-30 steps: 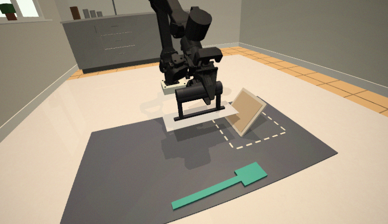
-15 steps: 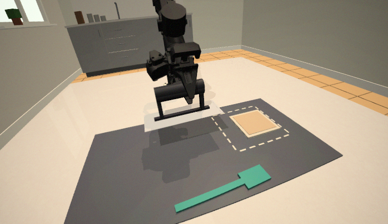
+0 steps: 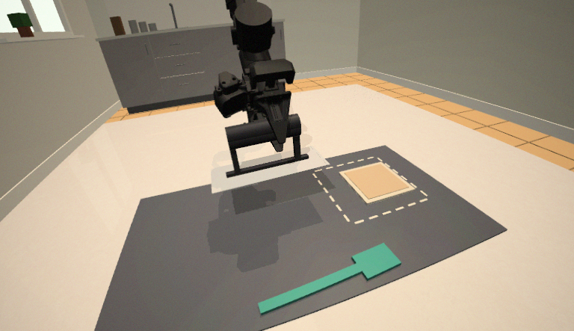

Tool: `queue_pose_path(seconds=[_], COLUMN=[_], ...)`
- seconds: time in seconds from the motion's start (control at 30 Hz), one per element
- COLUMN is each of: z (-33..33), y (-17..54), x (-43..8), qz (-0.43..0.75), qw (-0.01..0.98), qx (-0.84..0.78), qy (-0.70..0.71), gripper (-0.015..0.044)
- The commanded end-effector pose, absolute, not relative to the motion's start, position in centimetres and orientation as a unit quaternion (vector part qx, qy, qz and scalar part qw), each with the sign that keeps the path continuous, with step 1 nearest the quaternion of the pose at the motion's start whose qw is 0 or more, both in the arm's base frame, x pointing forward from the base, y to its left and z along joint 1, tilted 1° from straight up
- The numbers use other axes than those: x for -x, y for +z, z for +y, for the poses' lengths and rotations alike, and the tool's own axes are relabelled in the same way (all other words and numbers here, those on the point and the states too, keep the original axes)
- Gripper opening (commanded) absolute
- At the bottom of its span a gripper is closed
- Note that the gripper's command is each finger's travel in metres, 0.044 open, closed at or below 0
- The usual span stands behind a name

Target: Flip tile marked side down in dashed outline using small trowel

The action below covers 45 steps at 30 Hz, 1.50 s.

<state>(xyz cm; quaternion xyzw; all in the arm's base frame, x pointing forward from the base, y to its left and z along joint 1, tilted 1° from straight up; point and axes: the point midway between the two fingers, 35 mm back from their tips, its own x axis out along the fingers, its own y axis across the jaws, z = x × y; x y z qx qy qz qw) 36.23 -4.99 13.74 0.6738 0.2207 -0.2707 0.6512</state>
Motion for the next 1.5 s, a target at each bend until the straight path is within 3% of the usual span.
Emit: queue_pose_path(seconds=[0.0, 0.77, 1.47], z=[-5.0, -4.9, 6.6], y=[14.2, 14.2, 13.8], x=[-36.4, -36.4, -41.8], qz=[0.218, 0.219, 0.274], qw=[0.656, 0.656, 0.644], qx=[-0.673, -0.672, -0.663], qy=[-0.265, -0.264, -0.265], gripper=[0.0000, 0.0000, 0.0000])
